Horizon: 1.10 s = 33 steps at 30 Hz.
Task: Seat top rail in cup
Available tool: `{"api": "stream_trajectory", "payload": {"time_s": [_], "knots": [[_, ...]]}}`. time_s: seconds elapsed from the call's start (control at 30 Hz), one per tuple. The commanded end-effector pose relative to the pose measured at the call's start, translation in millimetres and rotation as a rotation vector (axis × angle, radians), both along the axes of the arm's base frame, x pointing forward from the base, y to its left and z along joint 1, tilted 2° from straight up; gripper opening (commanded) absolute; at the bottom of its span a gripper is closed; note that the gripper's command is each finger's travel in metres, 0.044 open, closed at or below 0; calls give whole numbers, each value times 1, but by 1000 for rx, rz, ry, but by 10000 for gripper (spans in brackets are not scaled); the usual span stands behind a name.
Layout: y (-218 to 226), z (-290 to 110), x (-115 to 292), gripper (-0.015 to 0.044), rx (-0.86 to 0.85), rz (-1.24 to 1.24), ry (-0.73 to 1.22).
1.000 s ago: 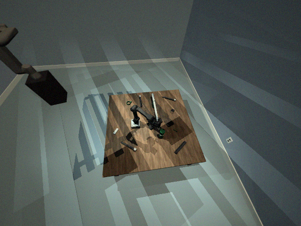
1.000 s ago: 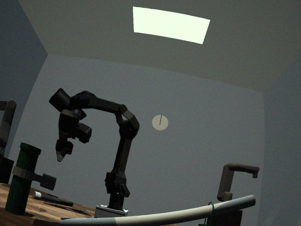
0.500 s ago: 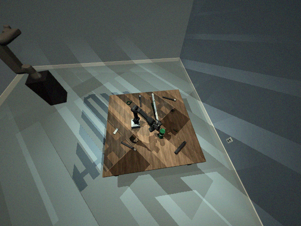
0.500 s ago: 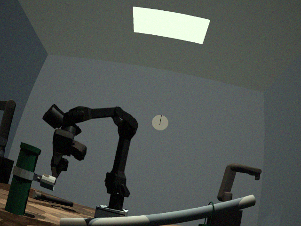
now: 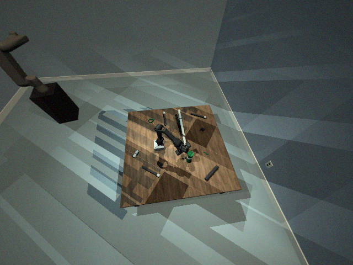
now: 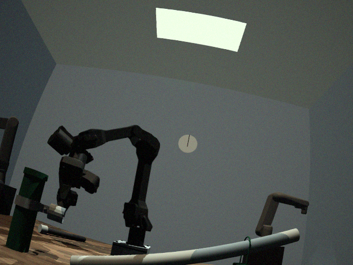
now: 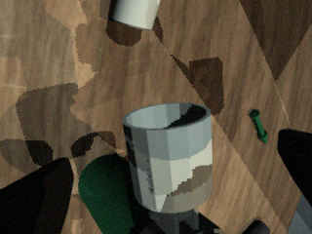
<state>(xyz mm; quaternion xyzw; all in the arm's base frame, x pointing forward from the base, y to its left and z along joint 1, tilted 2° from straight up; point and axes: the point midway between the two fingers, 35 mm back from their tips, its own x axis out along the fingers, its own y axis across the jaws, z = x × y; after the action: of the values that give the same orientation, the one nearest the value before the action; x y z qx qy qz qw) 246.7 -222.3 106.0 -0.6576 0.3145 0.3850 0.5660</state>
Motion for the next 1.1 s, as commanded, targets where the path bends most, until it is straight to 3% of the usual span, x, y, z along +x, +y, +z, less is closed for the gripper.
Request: {"api": "stream_trajectory", "payload": {"time_s": [0.0, 0.9, 1.07], "knots": [[1, -8, 2, 440, 7, -2, 8], [5, -44, 22, 440, 8, -2, 6], [5, -44, 22, 309, 8, -2, 6]]}}
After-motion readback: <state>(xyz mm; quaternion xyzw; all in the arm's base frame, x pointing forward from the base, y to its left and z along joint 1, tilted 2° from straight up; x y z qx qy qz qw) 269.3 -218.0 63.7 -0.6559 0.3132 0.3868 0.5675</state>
